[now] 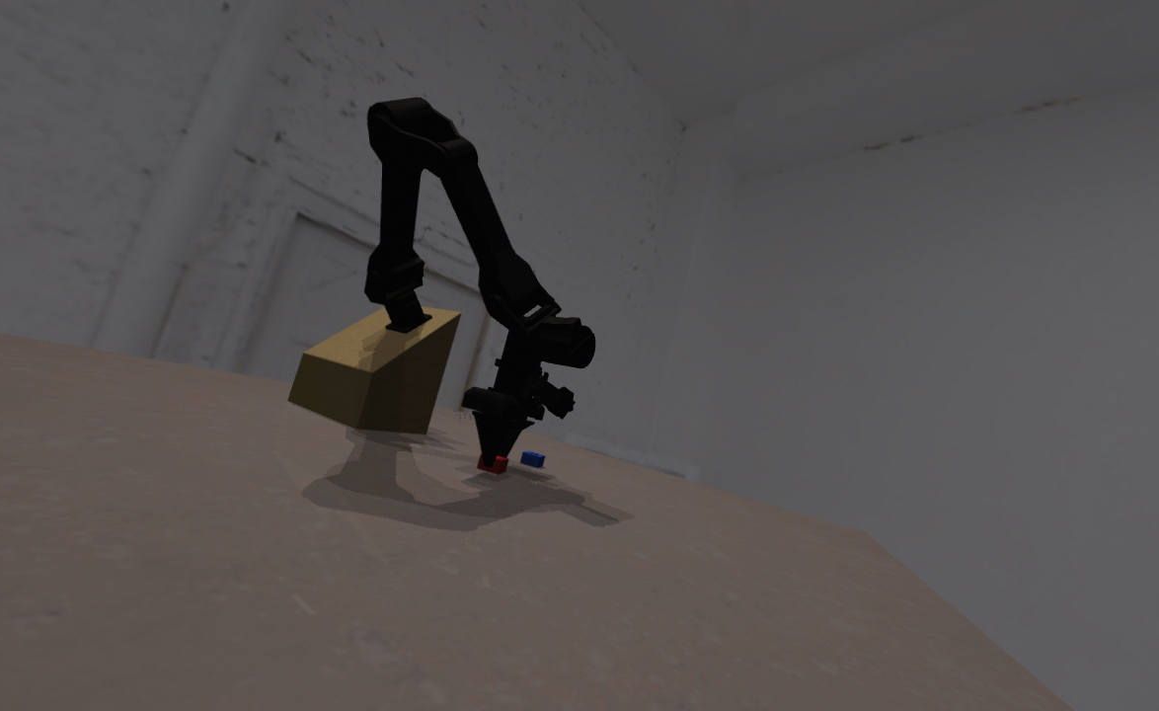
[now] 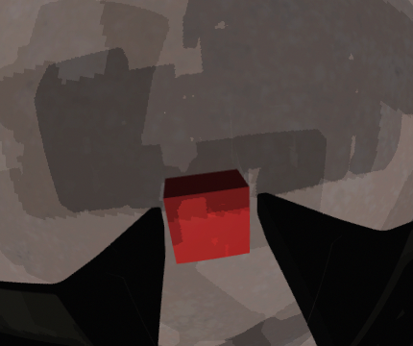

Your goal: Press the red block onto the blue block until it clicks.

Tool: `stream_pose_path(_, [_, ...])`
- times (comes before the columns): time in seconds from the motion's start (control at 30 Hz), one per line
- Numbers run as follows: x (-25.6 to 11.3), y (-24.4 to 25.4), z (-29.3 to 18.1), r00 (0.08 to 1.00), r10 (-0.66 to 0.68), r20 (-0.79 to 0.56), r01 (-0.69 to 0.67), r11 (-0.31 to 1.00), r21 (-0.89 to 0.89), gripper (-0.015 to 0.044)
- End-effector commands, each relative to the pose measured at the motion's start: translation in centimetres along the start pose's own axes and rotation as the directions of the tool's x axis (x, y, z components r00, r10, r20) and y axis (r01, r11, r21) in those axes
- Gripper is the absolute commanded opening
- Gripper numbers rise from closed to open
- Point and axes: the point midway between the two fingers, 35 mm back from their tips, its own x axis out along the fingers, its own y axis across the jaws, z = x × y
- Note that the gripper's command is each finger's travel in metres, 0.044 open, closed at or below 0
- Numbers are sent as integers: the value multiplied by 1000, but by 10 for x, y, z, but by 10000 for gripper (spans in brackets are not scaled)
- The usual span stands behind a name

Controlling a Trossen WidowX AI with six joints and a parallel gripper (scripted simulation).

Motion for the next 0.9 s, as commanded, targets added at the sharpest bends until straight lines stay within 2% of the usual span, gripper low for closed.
stream_pose_path(0.0, [1,1,-2,1000,0,-5,0,1000,-8,138])
stream_pose_path(0.3, [1,1,-2,1000,0,-5,0,1000,-8,78])
stream_pose_path(0.4, [-1,2,-1,1000,1,-4,-1,1000,-8,0])
stream_pose_path(0.87, [-64,8,9,1000,14,1,-14,1000,-7,0])
